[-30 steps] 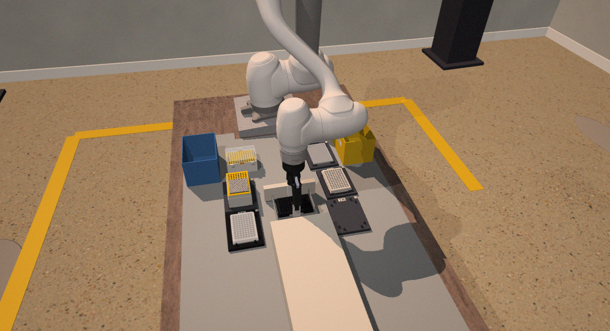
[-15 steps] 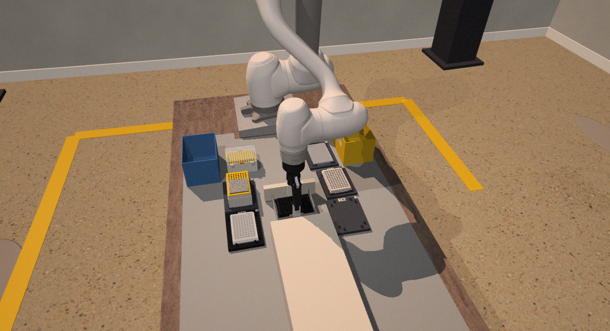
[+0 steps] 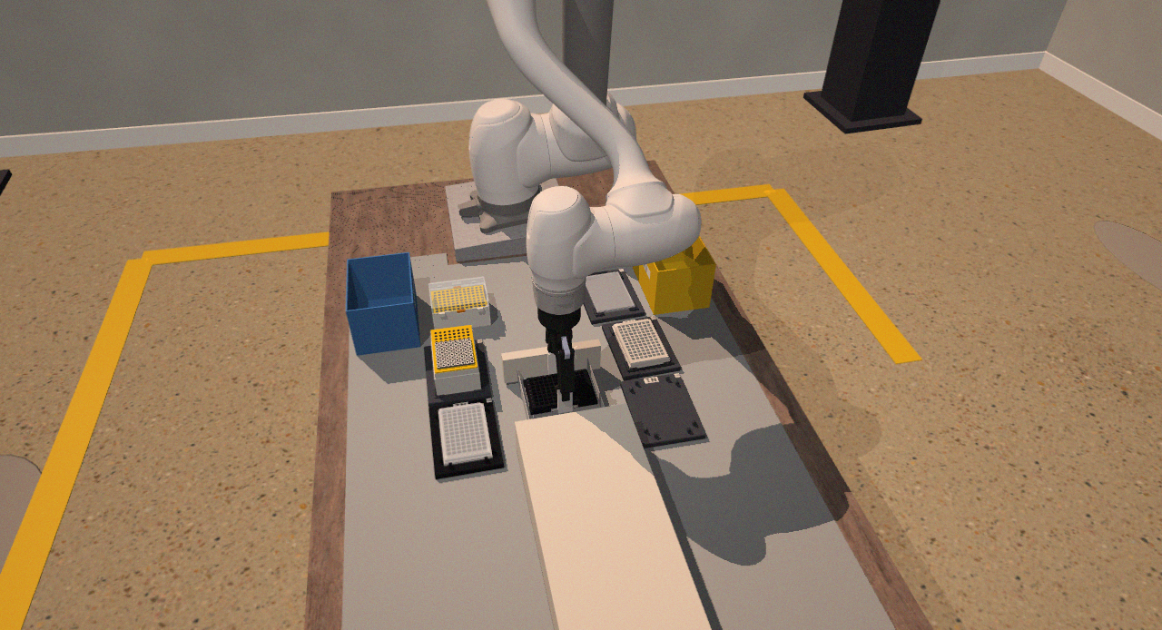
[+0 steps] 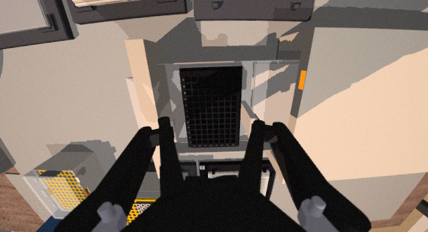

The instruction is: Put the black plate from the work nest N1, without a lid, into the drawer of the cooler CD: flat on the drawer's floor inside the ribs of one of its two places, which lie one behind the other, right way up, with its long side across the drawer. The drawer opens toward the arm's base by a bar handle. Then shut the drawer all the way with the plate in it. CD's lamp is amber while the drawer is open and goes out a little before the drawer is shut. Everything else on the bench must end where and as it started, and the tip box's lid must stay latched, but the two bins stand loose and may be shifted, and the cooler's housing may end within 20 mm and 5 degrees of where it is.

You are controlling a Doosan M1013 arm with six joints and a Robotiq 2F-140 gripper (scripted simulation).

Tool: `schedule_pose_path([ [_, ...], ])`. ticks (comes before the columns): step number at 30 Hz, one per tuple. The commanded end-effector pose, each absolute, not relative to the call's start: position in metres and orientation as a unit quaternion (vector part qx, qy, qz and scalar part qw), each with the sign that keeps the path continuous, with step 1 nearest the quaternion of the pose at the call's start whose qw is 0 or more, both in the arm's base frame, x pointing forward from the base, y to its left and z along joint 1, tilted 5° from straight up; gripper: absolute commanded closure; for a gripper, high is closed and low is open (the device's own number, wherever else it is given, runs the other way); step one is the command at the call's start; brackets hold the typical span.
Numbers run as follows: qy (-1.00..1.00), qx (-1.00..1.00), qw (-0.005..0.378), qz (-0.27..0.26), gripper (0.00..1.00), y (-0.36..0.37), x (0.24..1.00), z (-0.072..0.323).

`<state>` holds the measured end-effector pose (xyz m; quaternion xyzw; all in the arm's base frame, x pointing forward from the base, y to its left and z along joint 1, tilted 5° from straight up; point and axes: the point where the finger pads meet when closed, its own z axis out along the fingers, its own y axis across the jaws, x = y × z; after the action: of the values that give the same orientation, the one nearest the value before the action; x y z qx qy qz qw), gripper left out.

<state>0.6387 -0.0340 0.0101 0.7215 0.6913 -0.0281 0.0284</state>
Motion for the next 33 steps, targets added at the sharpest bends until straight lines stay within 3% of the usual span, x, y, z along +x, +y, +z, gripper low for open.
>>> schedule_pose_path([
  [1, 0.691, 0.721, 0.028, -0.028, 1.0, -0.034, 0.6387, 0.0095],
  [33, 0.691, 0.721, 0.028, -0.028, 1.0, -0.0347, 0.6387, 0.0002],
])
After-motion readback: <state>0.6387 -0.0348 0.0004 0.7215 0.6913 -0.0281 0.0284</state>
